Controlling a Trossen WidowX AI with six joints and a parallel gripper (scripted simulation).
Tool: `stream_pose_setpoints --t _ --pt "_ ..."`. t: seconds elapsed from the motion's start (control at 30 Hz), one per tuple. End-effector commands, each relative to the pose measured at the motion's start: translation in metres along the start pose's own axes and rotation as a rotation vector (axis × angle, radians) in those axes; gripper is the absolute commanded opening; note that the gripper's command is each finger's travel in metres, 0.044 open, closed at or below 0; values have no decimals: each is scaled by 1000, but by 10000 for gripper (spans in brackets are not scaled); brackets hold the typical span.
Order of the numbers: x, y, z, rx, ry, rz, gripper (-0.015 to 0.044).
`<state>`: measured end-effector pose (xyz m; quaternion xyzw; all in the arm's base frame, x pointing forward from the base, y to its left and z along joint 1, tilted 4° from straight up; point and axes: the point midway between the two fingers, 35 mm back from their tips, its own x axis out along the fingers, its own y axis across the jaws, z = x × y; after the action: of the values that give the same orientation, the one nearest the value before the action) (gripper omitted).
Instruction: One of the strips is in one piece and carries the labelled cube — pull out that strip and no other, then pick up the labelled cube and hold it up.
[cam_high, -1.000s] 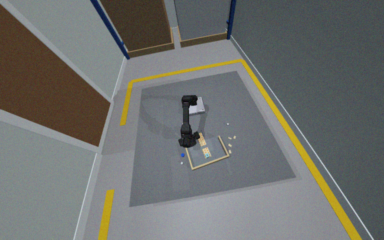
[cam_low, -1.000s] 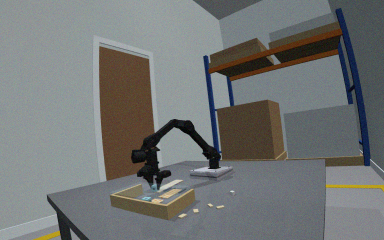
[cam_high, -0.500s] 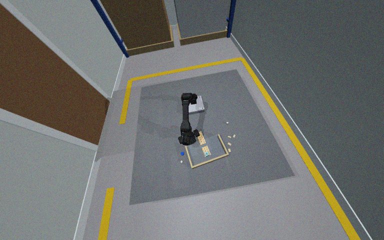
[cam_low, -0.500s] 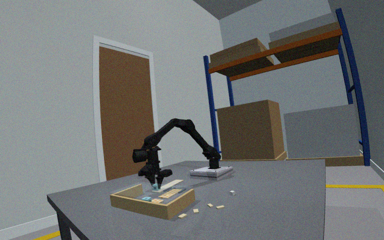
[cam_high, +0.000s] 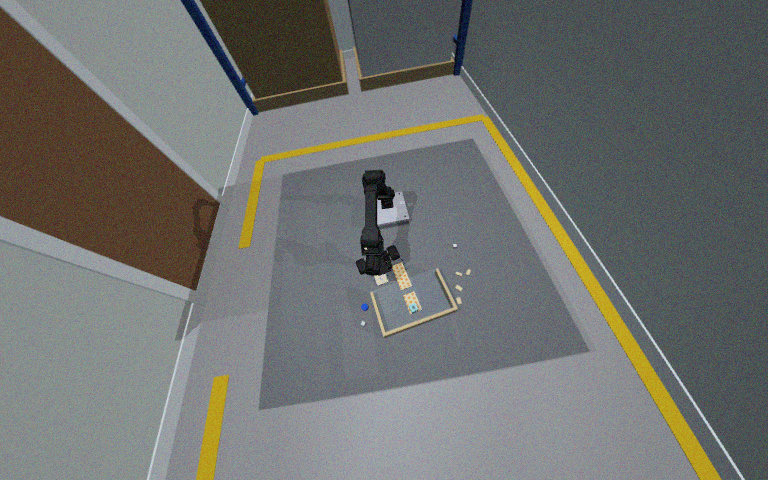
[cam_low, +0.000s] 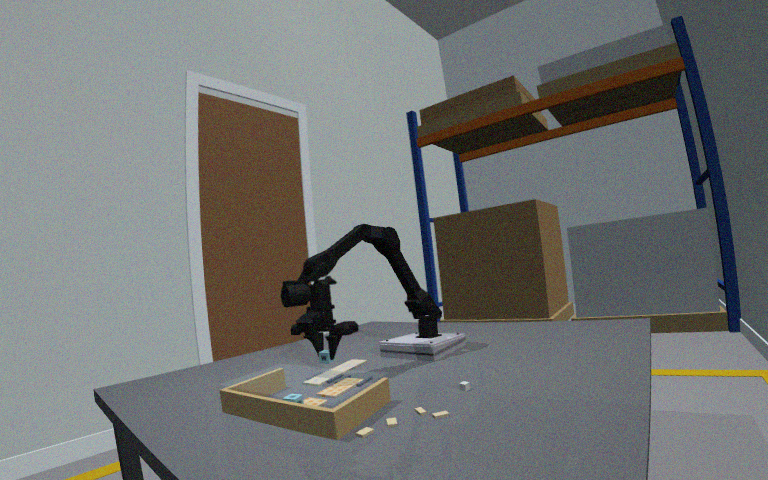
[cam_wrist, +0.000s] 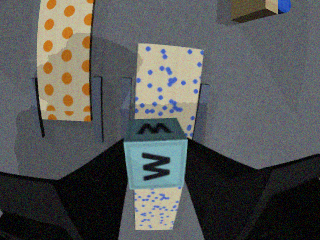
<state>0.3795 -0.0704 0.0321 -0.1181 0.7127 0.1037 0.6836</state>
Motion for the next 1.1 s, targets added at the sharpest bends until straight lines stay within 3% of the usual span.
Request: stream_pose_setpoints --t 0.0,0.77,1.07 --pt "-2 4 -6 3 1 4 0" --pt "-2 39 -70 3 6 6 0" --pt "-37 38 -69 3 6 6 0"
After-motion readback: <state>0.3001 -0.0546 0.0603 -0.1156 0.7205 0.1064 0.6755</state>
